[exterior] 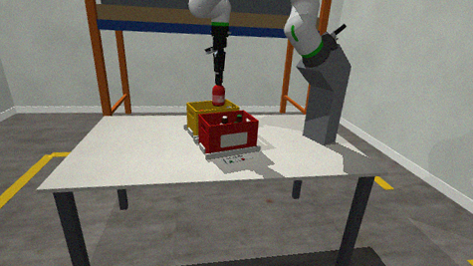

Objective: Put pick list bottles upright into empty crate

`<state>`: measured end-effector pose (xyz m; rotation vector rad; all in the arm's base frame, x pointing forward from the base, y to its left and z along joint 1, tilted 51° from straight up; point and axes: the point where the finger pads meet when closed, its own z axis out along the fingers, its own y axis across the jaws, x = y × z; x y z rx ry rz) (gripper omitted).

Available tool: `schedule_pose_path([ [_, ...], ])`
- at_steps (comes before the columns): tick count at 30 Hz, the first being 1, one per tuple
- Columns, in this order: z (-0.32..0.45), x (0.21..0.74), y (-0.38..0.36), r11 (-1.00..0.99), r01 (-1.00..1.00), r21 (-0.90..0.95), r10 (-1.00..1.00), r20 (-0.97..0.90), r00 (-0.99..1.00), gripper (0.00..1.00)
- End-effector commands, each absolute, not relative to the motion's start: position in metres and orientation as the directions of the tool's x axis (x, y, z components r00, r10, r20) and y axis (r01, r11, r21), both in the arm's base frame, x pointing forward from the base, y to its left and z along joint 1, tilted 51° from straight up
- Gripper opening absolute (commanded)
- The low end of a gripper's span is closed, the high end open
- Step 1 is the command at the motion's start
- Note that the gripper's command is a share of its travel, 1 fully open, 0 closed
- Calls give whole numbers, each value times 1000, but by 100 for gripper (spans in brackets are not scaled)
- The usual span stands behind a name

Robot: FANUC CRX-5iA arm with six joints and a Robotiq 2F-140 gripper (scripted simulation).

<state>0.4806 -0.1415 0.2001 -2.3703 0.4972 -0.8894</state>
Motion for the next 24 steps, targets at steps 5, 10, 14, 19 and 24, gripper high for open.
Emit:
schedule_pose_path([
  [5, 208, 481, -131, -779, -144, -611, -510, 483, 711, 10],
  [10, 211, 481, -126, -779, -144, -611, -510, 483, 711, 10],
  [14, 216, 482, -119, -779, -144, -611, -510, 483, 711, 10],
  [19, 221, 482, -111, -779, -144, -611, -510, 483, 711, 10],
  [24, 226, 483, -104, -779, -144, -611, -510, 483, 711, 10],
])
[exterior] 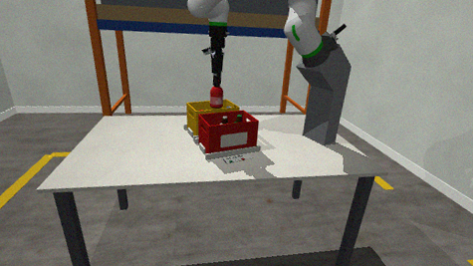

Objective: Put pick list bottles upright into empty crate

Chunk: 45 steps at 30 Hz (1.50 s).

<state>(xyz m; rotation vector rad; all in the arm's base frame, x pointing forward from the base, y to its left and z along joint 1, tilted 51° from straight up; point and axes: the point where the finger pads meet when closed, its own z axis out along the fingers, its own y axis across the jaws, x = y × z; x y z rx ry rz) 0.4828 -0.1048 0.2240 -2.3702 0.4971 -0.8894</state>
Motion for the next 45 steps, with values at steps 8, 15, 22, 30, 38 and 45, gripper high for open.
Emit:
schedule_pose_path([
  [8, 233, 483, -92, -779, -144, -611, -510, 483, 711, 10],
  [15, 241, 484, -80, -779, -144, -611, -510, 483, 711, 10],
  [22, 246, 485, -72, -779, -144, -611, -510, 483, 711, 10],
  [30, 255, 486, -59, -779, -144, -611, -511, 483, 711, 10],
  [38, 261, 486, -49, -778, -144, -611, -511, 483, 711, 10],
  [45, 269, 487, -37, -778, -144, -611, -511, 483, 711, 10],
])
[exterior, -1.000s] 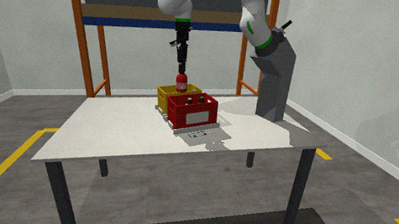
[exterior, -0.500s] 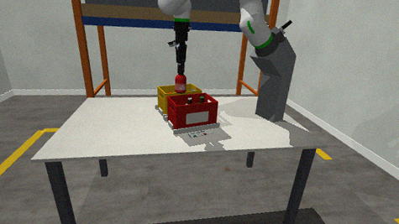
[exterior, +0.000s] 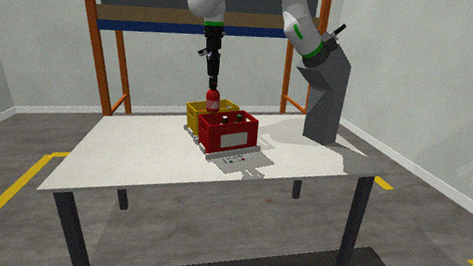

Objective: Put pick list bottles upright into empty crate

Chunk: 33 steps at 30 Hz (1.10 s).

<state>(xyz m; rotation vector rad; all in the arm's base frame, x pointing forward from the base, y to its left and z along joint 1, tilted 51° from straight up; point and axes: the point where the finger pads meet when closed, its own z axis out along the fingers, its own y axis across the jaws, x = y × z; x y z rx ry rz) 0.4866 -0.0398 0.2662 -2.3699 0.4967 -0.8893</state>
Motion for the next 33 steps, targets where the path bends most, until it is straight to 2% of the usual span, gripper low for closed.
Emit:
schedule_pose_path([
  [1, 270, 487, -35, -778, -144, -611, -511, 483, 711, 10],
  [33, 303, 490, 15, -778, -143, -611, -511, 483, 711, 10],
])
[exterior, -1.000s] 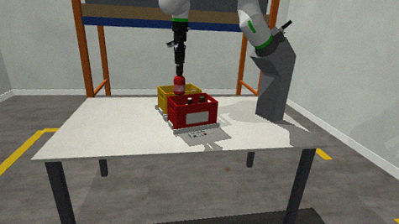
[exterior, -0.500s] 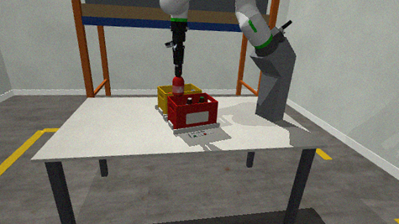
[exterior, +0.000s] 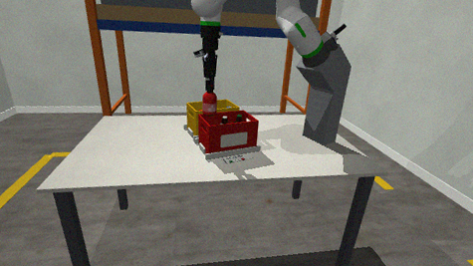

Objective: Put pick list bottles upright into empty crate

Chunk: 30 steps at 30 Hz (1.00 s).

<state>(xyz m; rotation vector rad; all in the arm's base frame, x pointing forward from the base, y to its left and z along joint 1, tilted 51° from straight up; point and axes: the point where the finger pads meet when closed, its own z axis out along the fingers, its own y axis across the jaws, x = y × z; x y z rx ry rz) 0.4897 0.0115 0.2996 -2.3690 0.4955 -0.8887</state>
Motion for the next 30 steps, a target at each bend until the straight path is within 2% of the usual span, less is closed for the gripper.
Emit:
schedule_pose_path([
  [1, 303, 490, 15, -778, -143, -611, -511, 483, 711, 10],
  [30, 300, 490, 10, -778, -143, -611, -511, 483, 711, 10],
])
